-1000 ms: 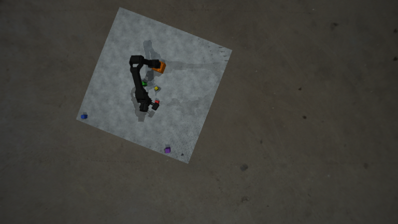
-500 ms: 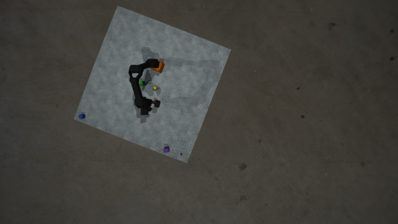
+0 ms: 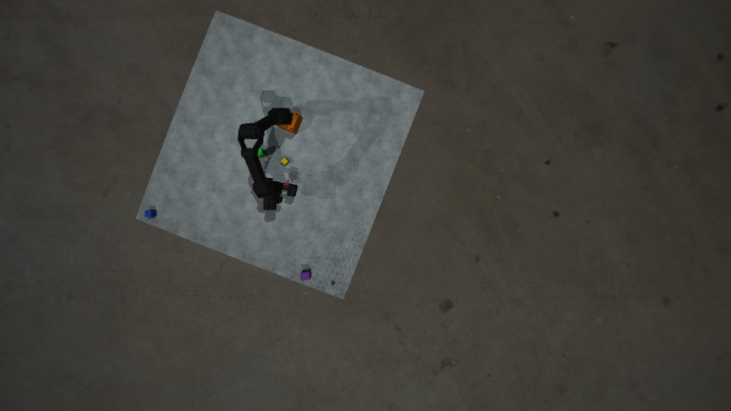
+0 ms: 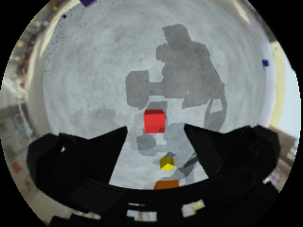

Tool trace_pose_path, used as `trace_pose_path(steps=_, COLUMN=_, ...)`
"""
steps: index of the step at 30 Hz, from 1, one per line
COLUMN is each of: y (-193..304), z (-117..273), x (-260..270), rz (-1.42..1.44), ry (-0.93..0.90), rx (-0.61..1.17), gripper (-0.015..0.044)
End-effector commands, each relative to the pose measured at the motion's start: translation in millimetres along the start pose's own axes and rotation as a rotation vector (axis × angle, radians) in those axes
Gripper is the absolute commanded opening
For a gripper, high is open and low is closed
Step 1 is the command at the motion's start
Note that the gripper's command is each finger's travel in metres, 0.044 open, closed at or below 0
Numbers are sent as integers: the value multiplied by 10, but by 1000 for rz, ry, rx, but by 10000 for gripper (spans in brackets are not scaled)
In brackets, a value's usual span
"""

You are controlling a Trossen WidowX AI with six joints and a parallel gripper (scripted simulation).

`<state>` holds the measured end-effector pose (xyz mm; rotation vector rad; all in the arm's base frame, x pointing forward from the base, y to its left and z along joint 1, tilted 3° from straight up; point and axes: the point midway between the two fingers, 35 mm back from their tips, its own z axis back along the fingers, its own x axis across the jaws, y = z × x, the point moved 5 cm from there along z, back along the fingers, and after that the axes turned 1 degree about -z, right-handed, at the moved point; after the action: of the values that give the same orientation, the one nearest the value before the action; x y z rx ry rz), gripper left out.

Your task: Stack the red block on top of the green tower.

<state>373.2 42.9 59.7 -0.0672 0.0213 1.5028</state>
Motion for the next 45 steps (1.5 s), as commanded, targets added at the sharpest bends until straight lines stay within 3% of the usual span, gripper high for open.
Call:
trace_pose_path(steps=1, y=-3, z=-21, x=8, rz=4, ry=-6, rx=-5, gripper=440)
trace_pose_path(steps=25, y=1, z=-401, x=10, rz=4, ry=-5, rx=-5, gripper=440)
trace_pose_path(steps=39, y=2, z=-408, x=11, rz=4, ry=-5, rx=-5, gripper=440)
trace_pose_path(steps=45, y=2, z=-408, x=11, rz=4, ry=-5, rx=-5, gripper=282)
